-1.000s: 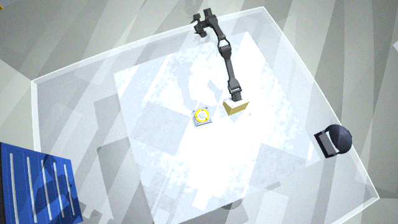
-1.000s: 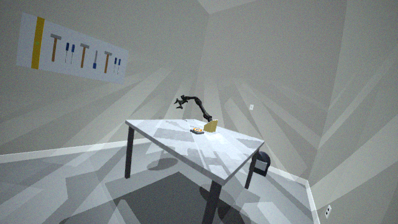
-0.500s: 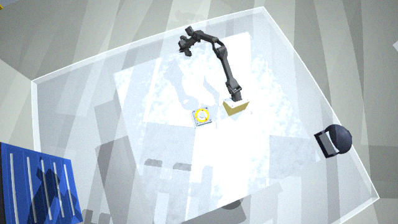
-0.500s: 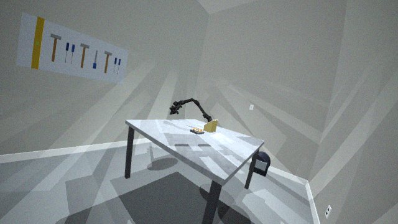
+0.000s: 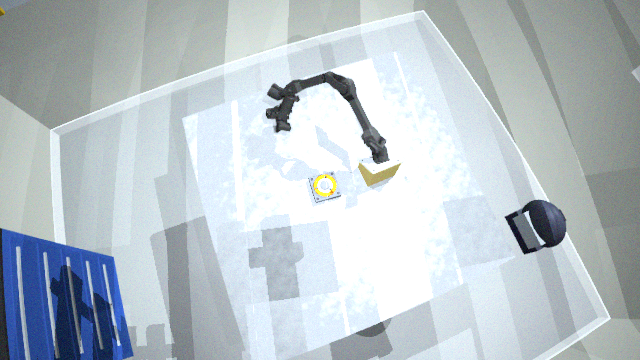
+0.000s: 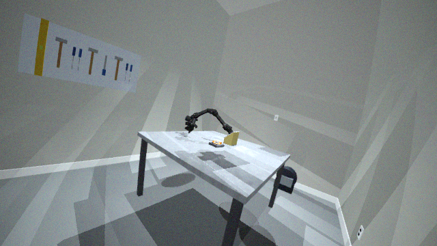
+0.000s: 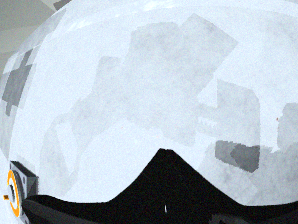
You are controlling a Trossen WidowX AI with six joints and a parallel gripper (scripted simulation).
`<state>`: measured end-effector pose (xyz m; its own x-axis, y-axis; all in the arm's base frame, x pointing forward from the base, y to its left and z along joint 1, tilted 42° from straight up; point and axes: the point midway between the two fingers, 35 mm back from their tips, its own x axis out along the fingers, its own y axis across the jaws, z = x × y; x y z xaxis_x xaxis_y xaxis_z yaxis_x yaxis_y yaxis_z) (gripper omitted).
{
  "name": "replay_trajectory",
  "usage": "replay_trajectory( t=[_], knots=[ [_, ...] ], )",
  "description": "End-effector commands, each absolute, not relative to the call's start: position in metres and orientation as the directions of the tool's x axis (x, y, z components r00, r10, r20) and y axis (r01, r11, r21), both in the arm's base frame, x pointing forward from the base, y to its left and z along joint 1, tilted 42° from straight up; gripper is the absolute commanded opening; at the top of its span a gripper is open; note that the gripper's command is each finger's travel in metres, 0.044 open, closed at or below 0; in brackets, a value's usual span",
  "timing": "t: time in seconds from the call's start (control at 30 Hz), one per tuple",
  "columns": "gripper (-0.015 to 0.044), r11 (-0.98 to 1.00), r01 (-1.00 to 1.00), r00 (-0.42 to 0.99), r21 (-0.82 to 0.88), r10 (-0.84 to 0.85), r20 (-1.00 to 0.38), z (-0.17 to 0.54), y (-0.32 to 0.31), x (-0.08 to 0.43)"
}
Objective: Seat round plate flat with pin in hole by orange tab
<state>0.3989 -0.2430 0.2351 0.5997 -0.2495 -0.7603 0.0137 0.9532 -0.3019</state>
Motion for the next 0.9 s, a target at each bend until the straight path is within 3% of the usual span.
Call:
replay_trajectory(
  t=[0.0,0.37,0.57,0.87],
  knots=[
    [0.0,0.975,0.009,0.508,-0.224,-0.197,-0.839,0.19,-0.189,0.414],
    [0.0,0.974,-0.039,0.245,-0.224,-0.208,-0.947,0.089,-0.065,0.403],
    [0.0,0.934,-0.022,0.082,-0.358,-0.355,-0.931,0.03,0.01,0.356],
    [0.0,0.812,-0.039,0.061,-0.583,-0.58,-0.812,-0.009,0.059,0.289]
  ],
)
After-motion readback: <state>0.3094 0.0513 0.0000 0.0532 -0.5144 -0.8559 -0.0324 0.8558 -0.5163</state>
